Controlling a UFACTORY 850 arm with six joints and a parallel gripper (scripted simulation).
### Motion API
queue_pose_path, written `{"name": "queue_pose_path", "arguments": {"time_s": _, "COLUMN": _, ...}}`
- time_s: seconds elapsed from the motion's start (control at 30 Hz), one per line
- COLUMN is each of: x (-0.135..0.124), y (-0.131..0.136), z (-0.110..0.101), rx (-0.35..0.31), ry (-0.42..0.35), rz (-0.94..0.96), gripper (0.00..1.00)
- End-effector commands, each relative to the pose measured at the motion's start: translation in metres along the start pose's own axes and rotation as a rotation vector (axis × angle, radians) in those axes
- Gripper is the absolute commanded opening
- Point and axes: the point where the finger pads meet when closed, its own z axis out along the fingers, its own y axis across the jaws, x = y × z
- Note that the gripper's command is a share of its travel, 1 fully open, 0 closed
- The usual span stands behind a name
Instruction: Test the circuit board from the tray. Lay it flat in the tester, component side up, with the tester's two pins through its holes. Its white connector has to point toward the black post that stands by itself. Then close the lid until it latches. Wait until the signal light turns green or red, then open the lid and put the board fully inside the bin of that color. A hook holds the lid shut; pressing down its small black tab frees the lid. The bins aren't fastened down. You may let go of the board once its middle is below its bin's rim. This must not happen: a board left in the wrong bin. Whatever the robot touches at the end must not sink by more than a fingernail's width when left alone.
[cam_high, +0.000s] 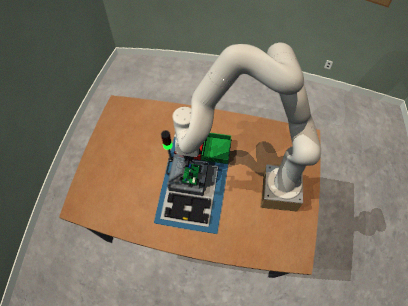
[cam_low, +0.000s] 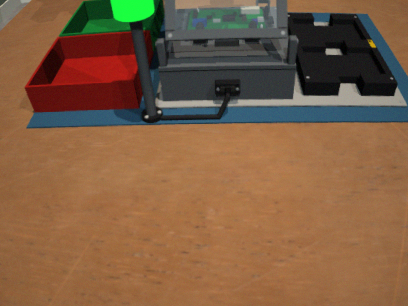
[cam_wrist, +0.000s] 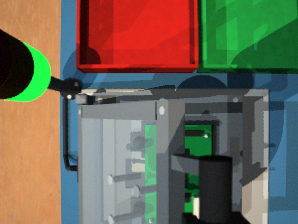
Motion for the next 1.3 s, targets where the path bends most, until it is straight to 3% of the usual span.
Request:
{"name": "queue_pose_path", "arguments": {"time_s": 0.0, "x": -0.0001, "y": -0.0127, "z": -0.0081, "rx": 0.001, "ry": -0.001, "rz": 0.000, "gripper": 0.00}}
{"name": "queue_pose_path", "arguments": {"time_s": 0.53, "x": -0.0001, "y": -0.0188, "z": -0.0117, "rx": 0.001, "ry": -0.001, "rz": 0.000, "gripper": 0.00}}
{"name": "queue_pose_path", "arguments": {"time_s": 0.57, "x": -0.0001, "y": -0.0188, "z": -0.0117, "rx": 0.001, "ry": -0.001, "rz": 0.000, "gripper": 0.28}}
{"name": "queue_pose_path", "arguments": {"time_s": 1.27, "x": -0.0001, "y": -0.0188, "z": -0.0117, "rx": 0.001, "ry": -0.001, "rz": 0.000, "gripper": 0.28}}
